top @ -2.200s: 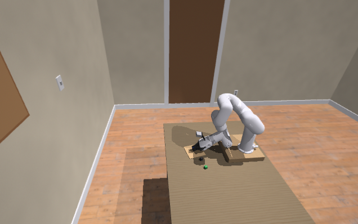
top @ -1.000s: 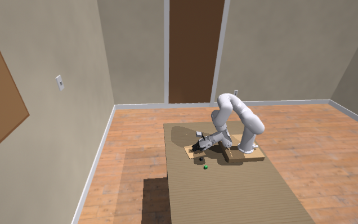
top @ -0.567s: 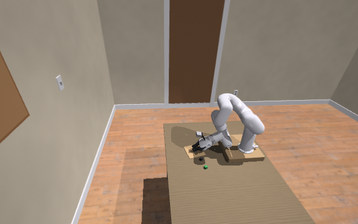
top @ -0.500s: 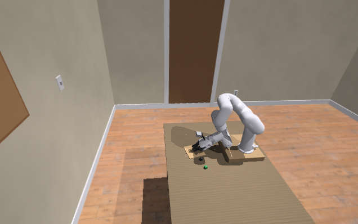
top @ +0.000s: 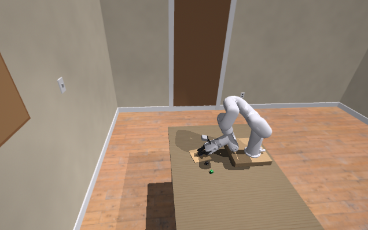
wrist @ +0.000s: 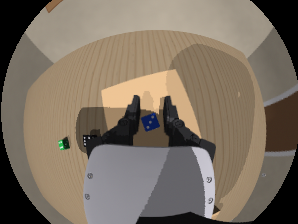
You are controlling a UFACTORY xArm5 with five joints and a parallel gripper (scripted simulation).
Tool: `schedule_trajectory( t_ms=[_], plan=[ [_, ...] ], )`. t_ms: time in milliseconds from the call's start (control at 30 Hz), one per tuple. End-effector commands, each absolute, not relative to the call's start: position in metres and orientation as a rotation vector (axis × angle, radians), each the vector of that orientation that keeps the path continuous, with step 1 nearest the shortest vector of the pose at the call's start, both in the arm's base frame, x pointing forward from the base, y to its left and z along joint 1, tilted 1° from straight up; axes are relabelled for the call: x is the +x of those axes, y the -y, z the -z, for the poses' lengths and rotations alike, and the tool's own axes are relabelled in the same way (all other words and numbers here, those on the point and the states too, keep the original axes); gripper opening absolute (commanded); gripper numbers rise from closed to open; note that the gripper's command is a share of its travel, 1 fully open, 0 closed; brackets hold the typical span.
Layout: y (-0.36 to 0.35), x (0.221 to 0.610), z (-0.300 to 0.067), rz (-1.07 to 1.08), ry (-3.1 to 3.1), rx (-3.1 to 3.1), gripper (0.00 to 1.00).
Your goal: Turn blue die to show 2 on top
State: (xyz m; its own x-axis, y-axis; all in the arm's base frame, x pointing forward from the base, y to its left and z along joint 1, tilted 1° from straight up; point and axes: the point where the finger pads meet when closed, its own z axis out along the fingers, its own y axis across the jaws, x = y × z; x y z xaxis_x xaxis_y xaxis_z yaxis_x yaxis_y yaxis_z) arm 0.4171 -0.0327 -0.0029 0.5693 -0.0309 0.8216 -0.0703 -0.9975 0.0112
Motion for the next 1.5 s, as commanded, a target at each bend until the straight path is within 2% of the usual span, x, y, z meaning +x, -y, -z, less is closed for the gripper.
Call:
schedule_trajectory(
  t_ms=[0,733,1200,1467],
  plan=[
    [0.033,0.417,0.002,-1.438,0.089,2.744,0.36],
    [0.033,0.416,0.001,-1.438,0.089,2.744,0.36],
    [0.03,0.381,-0.023,-1.439,0.089,2.743,0.36],
    [0.03,0.377,-0.026,-1.439,0.089,2.743,0.36]
  ],
)
